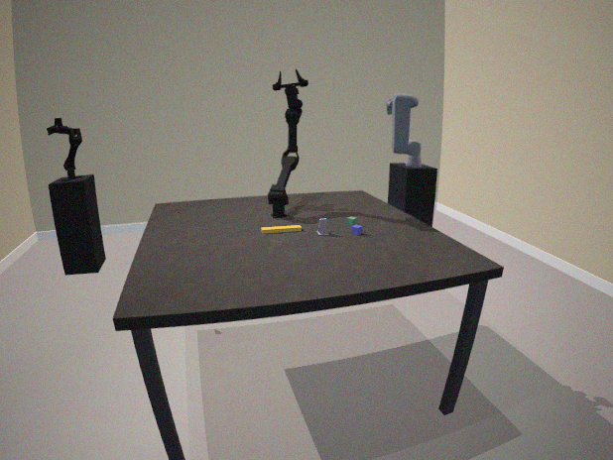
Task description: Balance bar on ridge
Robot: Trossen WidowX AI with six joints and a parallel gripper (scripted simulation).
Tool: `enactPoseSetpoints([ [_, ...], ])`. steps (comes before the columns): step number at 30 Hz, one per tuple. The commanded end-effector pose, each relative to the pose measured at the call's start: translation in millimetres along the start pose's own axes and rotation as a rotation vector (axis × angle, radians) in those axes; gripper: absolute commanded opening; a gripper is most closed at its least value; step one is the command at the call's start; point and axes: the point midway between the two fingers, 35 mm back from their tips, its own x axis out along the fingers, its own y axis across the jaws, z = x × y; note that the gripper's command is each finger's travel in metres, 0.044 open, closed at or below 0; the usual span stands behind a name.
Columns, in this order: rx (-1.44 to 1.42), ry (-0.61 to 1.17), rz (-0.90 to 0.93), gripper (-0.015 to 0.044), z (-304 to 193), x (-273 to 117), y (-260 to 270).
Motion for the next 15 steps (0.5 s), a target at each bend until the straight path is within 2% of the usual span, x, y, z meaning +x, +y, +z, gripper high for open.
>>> enactPoseSetpoints([
  [1,-0.003,0.003,-0.001,0.0374,-1,0,0],
  [3,-0.024,0.028,-0.007,0.0321,-11,2,-4],
  [4,-0.043,0.050,-0.013,0.0315,-19,3,-7],
  [15,-0.374,0.482,-0.038,0.0315,-181,2,-60],
])
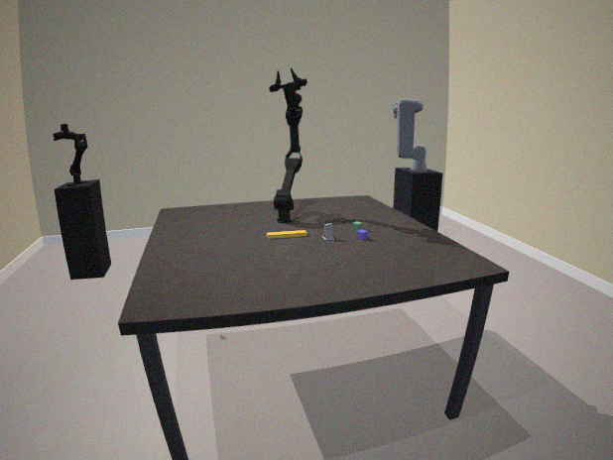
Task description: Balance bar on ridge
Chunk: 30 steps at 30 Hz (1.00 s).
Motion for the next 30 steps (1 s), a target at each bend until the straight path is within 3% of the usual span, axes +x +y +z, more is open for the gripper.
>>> enactPoseSetpoints([
  [1,-0.118,0.166,0.016,0.0315,-66,16,0],
  [8,-0.344,0.467,0.093,0.0315,-184,21,-1],
  [15,-0.553,0.756,0.238,0.0315,-296,-1,-1],
  [30,-0.892,1.297,0.771,0.0315,-481,-125,-4],
])
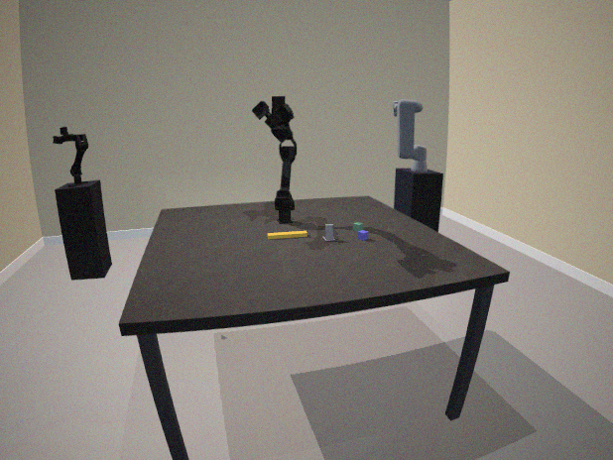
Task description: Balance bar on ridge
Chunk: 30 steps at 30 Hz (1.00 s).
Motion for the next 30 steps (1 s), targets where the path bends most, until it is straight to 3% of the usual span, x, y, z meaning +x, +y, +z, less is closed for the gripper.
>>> enactPoseSetpoints([
  [1,-0.119,0.086,0.142,0.0315,-26,25,40],
  [17,-0.514,0.244,0.617,0.0315,-110,58,160],
  [30,-0.836,0.276,1.256,0.0315,-197,18,271],
])
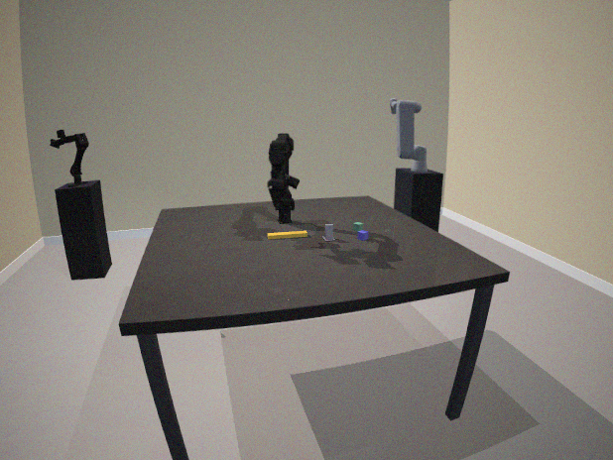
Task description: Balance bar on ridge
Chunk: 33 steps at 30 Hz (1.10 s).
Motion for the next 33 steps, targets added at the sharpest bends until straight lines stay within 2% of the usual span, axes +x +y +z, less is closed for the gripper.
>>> enactPoseSetpoints([
  [1,-0.111,-0.027,0.167,0.0315,6,23,32],
  [5,-0.225,-0.067,0.333,0.0315,11,39,65],
  [7,-0.243,-0.075,0.359,0.0315,11,41,71],
  [13,-0.243,-0.075,0.359,0.0315,12,45,72],
  [21,-0.243,-0.075,0.360,0.0315,13,82,86],
  [33,-0.243,-0.075,0.360,0.0315,13,91,90],
])
